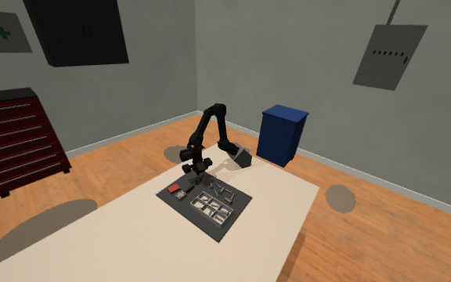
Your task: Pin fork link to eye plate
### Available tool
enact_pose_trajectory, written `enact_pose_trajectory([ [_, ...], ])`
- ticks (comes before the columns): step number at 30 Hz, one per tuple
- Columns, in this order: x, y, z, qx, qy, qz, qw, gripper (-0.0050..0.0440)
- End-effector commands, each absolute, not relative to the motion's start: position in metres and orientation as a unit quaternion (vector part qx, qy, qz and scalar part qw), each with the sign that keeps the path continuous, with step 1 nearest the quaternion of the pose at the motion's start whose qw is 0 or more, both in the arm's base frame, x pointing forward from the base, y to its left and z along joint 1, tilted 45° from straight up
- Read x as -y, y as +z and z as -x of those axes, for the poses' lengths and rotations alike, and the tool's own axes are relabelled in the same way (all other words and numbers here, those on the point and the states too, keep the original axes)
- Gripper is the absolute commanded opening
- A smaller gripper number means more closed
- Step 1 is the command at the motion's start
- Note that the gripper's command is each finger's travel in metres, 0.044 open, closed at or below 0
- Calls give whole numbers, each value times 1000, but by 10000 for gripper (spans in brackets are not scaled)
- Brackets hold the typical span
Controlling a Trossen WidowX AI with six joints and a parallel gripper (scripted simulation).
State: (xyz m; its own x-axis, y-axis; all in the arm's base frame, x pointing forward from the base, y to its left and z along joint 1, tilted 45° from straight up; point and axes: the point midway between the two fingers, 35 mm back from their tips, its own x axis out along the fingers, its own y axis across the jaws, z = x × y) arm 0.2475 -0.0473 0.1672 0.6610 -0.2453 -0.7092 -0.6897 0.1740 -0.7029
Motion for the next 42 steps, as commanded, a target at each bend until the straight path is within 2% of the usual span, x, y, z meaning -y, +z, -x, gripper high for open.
enact_pose_trajectory([
  [1,50,171,-256,-355,204,688,599,0],
  [9,53,173,-266,-318,258,775,481,0],
  [42,48,170,-264,-318,258,775,481,0],
])
